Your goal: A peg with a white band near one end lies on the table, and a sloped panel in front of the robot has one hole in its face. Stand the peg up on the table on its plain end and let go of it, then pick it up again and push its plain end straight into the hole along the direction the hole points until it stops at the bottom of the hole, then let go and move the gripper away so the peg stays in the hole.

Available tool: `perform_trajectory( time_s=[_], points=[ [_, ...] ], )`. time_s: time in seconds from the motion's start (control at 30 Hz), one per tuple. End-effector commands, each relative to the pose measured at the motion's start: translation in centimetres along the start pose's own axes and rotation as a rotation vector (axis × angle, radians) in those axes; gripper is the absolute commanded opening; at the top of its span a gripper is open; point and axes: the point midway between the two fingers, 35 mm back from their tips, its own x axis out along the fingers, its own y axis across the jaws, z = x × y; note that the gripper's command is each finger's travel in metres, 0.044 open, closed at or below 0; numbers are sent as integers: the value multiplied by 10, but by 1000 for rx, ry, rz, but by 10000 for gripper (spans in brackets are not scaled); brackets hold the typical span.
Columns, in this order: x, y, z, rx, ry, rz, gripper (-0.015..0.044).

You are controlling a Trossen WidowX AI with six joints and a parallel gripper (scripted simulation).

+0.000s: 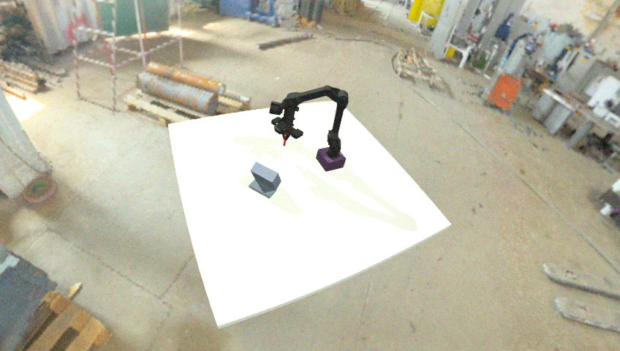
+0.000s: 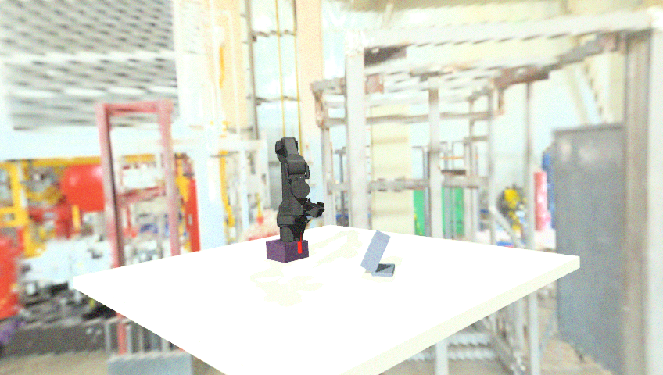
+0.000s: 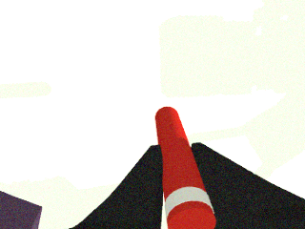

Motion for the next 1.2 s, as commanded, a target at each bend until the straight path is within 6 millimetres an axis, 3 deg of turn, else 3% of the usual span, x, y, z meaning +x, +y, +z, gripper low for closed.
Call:
perform_trajectory(
  time_s=[0.0,1.17],
  points=[
    [0,1,2,16,-23,5,0],
    [17,12,34,172,-340,59,0]
  ],
)
